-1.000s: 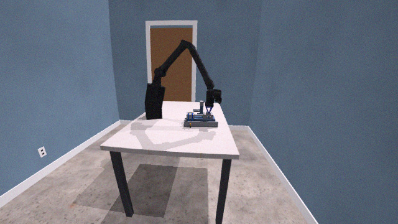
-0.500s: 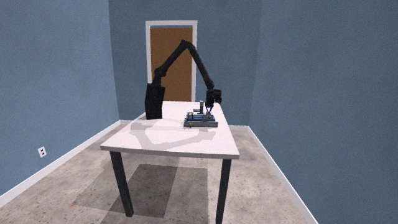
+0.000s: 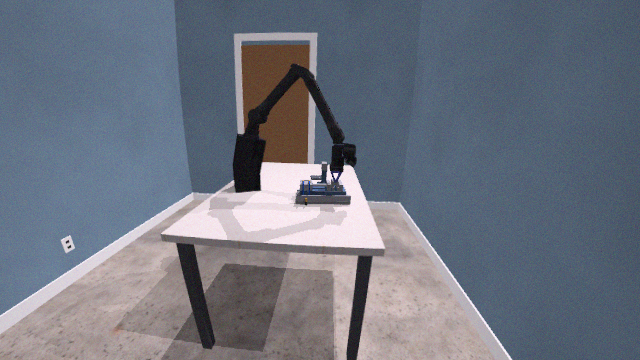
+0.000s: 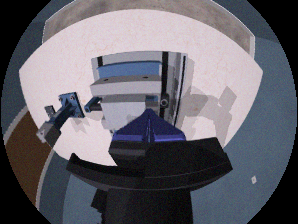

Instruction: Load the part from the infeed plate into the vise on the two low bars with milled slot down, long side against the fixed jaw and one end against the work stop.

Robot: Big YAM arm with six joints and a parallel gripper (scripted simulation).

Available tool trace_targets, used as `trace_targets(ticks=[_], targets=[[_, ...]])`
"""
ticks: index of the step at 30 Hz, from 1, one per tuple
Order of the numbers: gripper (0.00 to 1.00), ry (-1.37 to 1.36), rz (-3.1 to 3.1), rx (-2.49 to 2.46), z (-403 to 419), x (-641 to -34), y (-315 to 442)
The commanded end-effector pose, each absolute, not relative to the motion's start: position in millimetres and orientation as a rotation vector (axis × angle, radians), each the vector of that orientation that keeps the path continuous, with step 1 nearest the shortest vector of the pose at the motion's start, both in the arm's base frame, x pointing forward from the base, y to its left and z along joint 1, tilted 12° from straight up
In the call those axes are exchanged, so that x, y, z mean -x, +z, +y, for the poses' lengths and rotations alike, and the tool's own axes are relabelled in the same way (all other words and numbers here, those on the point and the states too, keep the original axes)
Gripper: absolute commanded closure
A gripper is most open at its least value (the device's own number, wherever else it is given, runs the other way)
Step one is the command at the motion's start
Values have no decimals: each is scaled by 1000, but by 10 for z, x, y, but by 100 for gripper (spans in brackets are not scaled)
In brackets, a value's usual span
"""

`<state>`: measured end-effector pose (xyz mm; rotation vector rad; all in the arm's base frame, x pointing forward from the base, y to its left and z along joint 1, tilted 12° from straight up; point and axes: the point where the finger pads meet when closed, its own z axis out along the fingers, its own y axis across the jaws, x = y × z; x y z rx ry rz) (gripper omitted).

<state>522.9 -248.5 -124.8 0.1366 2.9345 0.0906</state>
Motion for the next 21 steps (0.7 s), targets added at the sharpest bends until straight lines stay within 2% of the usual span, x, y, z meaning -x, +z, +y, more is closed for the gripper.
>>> trace_targets(ticks=[1, 21], targets=[[100, 86, 2927, -139, -2651, -5294, -1250], [100, 84, 2926, -118, -2815, -5315, -1265]])
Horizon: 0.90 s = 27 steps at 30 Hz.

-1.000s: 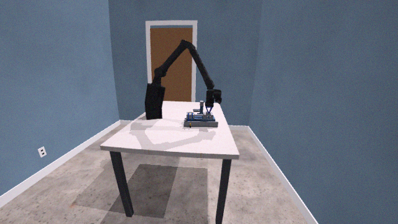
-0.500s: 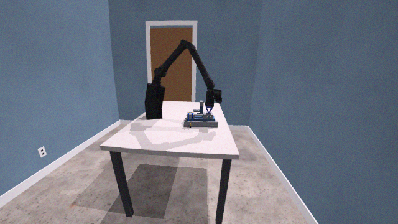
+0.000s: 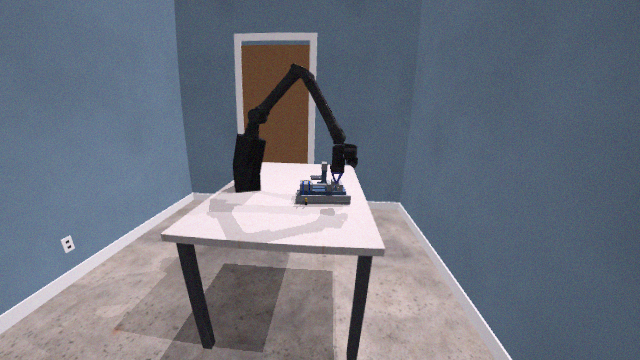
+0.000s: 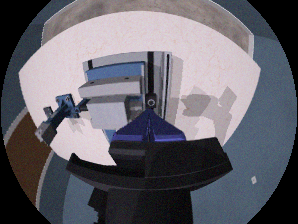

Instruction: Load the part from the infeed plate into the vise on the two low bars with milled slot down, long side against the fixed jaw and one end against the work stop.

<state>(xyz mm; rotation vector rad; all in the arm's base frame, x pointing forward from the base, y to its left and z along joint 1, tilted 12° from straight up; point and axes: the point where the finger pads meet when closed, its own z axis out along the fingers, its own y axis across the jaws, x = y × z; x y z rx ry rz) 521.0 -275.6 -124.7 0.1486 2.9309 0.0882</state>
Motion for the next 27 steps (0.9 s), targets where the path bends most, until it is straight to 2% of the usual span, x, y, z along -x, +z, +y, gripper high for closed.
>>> trace_targets(ticks=[1, 27], targets=[[100, 88, 2930, -119, -2802, -5292, -1280], [100, 80, 2921, -129, -2821, -5145, -835]])
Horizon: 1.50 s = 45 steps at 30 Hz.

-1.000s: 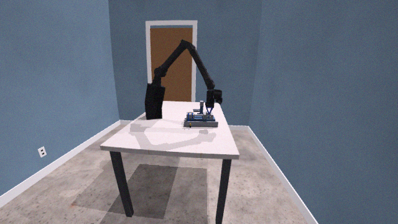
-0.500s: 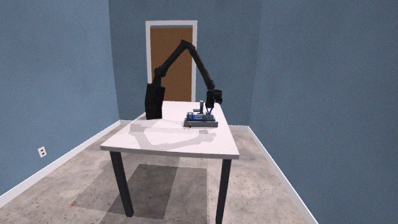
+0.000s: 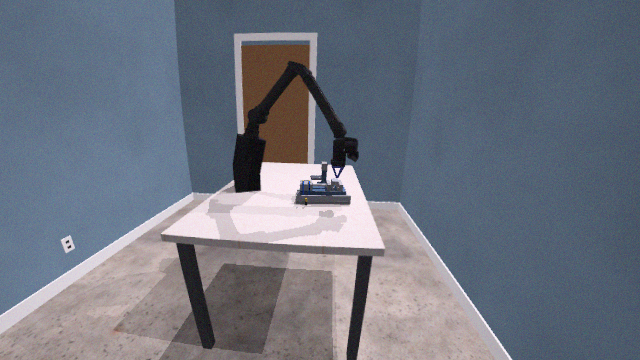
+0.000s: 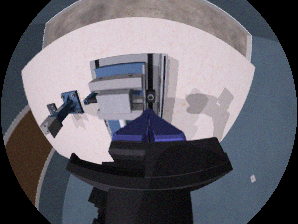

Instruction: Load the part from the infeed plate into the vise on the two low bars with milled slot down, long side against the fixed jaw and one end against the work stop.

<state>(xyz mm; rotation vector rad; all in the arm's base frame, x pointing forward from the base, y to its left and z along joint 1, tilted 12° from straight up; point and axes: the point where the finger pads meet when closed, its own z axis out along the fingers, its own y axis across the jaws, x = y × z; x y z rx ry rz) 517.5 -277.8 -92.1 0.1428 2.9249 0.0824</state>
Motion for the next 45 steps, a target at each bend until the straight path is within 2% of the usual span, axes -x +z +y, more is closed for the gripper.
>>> trace_targets(ticks=[1, 8, 13, 38, 45], targets=[[100, 110, 2956, -135, -2779, -5074, -1053], [100, 71, 2911, -131, -2871, -5143, -609], [100, 113, 2960, -135, -2781, -5005, -818], [100, 87, 2931, -137, -2830, -5062, -616], [100, 106, 2898, -384, -2673, -5131, -597]])
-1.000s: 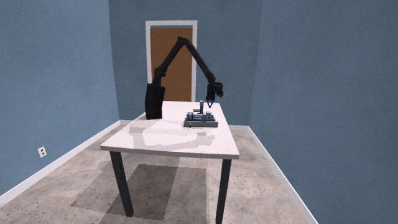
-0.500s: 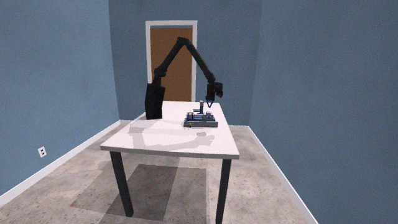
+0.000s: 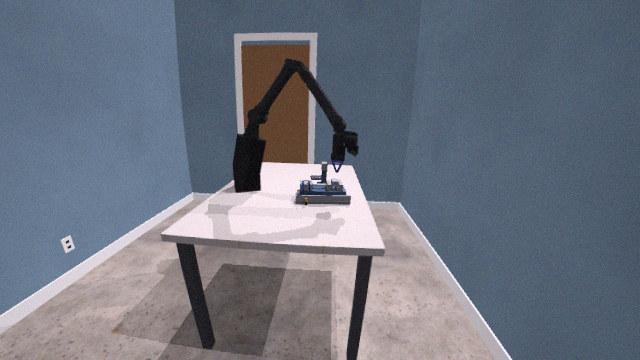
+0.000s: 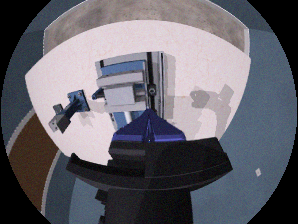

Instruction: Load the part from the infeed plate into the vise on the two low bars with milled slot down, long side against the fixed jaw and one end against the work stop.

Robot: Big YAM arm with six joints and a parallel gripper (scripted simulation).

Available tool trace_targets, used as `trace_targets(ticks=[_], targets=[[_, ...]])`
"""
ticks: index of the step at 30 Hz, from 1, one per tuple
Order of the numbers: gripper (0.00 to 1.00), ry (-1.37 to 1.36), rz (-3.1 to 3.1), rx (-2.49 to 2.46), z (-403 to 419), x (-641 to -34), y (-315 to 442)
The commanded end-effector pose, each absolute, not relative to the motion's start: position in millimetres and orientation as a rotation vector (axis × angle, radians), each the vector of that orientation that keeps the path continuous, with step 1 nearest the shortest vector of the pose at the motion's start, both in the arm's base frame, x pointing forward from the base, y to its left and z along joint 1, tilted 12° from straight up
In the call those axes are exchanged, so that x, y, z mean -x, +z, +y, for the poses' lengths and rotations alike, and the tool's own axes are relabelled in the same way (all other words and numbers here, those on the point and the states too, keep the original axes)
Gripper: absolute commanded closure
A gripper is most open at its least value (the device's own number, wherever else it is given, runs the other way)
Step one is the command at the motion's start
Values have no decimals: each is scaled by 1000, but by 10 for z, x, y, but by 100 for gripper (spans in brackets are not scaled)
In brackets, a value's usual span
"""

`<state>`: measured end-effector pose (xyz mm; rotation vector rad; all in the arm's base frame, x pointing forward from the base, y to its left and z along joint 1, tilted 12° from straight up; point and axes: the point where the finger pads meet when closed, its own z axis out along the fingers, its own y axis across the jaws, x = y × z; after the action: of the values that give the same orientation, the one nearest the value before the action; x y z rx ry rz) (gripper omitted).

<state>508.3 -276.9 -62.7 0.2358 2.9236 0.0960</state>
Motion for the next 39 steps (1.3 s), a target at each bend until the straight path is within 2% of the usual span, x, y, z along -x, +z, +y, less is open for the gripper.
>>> trace_targets(ticks=[1, 6, 7, 13, 20, 23, 30, 33, 39], targets=[[100, 113, 2887, -460, -2654, -5126, -588], [100, 126, 2847, -637, -2614, -5126, -529], [100, 154, 2864, -753, -2545, -5041, -764], [100, 174, 2728, -1068, -2492, -5082, -525], [100, 212, 2612, -1408, -2373, -5002, -659], [100, 214, 2607, -1426, -2365, -4994, -678], [100, 256, 2354, -1803, -2267, -4987, -539], [100, 260, 2283, -1958, -2194, -4908, -716], [100, 286, 2120, -2115, -2157, -4924, -586]])
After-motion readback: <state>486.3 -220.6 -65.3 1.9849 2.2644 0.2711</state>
